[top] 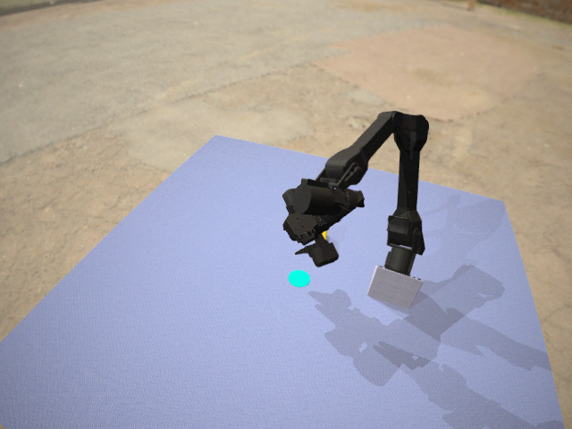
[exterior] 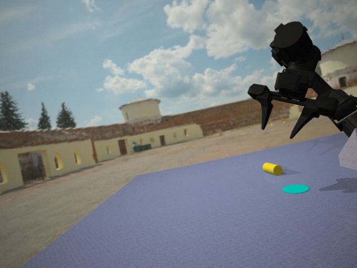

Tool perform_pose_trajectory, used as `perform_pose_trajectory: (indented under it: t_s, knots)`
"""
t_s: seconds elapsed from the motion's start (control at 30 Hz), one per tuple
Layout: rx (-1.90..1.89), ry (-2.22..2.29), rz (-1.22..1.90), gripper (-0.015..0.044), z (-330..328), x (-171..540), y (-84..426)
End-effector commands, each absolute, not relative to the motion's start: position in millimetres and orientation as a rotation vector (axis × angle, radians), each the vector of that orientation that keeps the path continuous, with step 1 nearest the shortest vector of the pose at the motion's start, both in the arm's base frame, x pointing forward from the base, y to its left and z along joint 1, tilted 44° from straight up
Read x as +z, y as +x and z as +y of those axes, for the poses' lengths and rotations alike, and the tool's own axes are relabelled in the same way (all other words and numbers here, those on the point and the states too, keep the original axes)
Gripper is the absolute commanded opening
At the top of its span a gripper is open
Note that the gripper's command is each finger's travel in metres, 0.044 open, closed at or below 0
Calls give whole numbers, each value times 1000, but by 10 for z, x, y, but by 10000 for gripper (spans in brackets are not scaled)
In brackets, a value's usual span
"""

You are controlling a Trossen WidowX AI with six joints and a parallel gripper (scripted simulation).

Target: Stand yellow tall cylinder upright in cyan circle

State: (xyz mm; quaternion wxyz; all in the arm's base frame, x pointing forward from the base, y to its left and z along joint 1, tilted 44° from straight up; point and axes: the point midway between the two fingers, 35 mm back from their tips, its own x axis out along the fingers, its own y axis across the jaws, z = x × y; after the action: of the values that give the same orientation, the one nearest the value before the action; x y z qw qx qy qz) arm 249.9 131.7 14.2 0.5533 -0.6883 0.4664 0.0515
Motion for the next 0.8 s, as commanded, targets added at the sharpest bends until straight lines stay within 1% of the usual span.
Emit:
perform_pose_trajectory:
  t_s: [0.0,0.4,0.77]
  knots:
    - [-337,-909,1164,309,842,592,2704]
    - [-802,-271,1078,309,288,1008,2694]
    - [-1232,298,859,309,-217,1397,2514]
